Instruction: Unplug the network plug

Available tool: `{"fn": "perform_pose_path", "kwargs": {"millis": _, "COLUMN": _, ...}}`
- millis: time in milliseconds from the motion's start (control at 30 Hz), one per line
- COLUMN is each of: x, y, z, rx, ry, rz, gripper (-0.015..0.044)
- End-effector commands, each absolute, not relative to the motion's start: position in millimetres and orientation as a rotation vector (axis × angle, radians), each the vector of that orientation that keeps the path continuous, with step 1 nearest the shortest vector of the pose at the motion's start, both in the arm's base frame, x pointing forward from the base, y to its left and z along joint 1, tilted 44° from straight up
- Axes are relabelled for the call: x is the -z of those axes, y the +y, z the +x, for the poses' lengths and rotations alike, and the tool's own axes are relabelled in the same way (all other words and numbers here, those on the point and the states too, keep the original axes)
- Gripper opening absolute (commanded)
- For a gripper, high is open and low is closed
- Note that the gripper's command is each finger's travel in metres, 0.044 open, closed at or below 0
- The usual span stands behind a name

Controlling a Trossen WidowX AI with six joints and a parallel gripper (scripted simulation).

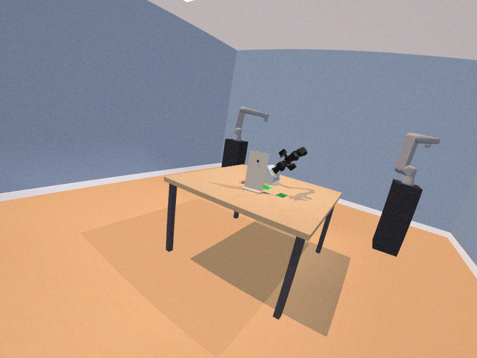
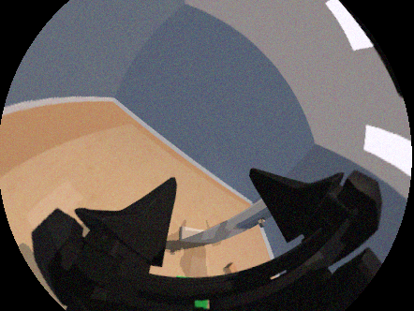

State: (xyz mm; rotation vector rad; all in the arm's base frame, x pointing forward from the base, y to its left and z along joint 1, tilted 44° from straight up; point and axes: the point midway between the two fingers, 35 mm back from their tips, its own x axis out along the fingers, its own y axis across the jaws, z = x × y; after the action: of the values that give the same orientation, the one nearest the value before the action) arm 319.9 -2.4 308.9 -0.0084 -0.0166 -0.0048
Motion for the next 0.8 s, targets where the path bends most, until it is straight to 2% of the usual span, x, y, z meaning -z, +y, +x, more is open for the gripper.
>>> {"fn": "perform_pose_path", "kwargs": {"millis": 0, "x": -308.1, "y": -2.9, "z": 320.4, "rx": 0.005, "ry": -0.016, "rz": -0.011, "gripper": 0.0374}}
{"fn": "perform_pose_path", "kwargs": {"millis": 267, "x": -274.8, "y": -24.6, "z": 340.6, "rx": 0.03, "ry": -0.01, "rz": -0.135, "gripper": 0.0164}}
{"fn": "perform_pose_path", "kwargs": {"millis": 767, "x": -204.5, "y": -73.0, "z": 349.8, "rx": 0.077, "ry": 0.012, "rz": -0.386, "gripper": 0.0156}}
